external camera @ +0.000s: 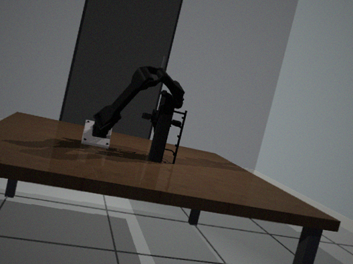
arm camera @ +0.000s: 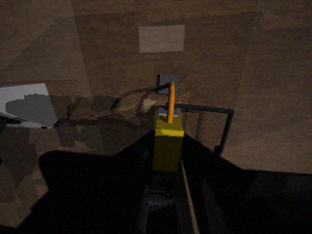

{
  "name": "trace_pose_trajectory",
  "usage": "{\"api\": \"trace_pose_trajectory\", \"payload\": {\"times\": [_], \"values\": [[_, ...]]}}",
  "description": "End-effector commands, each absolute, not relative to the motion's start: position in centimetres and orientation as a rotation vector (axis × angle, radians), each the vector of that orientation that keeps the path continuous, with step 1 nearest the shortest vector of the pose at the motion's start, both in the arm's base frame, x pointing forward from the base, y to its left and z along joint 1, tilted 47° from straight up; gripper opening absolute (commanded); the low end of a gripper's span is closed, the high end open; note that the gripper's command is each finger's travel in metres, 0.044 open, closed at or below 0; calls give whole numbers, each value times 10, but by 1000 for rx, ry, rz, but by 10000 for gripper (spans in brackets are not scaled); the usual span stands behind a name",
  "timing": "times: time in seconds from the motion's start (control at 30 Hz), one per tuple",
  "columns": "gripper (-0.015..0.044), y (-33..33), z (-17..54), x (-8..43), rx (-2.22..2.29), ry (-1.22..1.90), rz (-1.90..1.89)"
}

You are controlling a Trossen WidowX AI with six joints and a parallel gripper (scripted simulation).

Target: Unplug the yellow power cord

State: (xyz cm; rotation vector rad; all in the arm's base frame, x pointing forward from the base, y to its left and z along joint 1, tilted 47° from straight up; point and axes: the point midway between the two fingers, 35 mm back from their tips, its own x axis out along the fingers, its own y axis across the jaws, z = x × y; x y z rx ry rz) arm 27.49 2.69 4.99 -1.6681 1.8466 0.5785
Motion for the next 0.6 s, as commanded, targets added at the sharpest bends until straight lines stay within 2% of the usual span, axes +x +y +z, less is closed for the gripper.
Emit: {"api": "trace_pose_trajectory", "payload": {"times": [0.0, 0.57], "values": [[0, 43, 39, 279, -1655, 1815, 600], [0, 64, 22, 282, -1657, 1812, 601]]}}
